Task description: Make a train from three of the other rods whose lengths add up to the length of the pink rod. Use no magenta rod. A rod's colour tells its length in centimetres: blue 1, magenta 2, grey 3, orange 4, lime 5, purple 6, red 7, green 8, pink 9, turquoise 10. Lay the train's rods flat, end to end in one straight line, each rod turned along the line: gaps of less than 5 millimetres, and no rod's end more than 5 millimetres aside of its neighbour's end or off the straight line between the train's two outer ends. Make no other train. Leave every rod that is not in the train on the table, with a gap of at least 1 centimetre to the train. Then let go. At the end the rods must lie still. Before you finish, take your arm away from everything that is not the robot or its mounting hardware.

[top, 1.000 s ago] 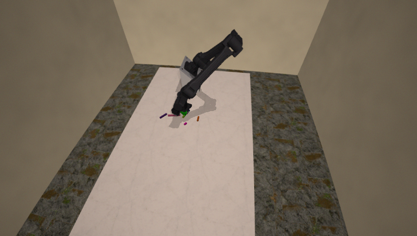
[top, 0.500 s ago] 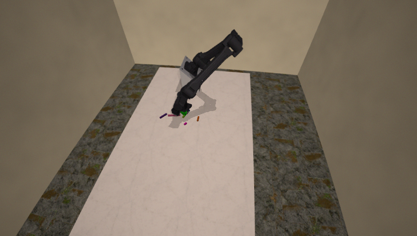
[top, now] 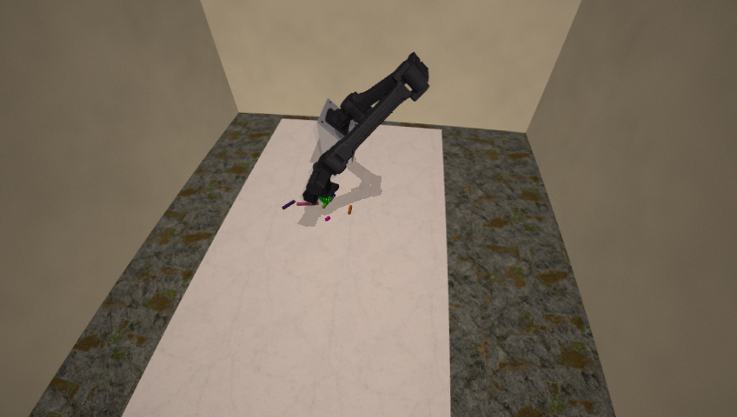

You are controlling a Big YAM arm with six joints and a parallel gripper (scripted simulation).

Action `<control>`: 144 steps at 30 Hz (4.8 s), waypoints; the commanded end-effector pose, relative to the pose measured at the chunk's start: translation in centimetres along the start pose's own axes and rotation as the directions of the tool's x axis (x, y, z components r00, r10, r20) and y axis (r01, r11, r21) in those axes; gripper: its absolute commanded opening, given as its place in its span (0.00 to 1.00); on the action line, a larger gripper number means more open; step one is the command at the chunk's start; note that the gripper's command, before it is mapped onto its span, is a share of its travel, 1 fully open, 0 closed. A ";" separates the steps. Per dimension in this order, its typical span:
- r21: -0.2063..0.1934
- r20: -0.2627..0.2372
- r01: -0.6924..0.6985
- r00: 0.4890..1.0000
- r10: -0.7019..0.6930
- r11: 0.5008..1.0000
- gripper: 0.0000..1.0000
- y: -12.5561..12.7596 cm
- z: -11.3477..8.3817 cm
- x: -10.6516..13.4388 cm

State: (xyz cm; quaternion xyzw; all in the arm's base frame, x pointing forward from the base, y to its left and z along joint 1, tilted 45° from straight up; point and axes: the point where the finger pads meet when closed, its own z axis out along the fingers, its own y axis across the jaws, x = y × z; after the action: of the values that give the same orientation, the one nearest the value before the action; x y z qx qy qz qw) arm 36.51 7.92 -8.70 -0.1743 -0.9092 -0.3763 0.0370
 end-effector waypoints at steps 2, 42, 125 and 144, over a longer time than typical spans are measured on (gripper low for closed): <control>-0.010 0.021 -0.009 1.000 0.009 1.000 0.04 0.0 -0.7 -1.3; -0.008 0.015 -0.001 1.000 0.001 1.000 0.04 0.1 0.8 -0.6; -0.005 0.052 0.023 0.998 -0.023 1.000 0.23 0.6 -8.7 -2.1; -0.001 0.022 0.021 1.000 -0.021 1.000 1.00 0.5 -8.5 -1.5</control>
State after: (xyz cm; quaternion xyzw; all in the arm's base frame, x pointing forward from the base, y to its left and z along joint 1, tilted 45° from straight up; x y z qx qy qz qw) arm 36.01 2.36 -3.06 -0.1766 -0.9080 -0.3780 0.0373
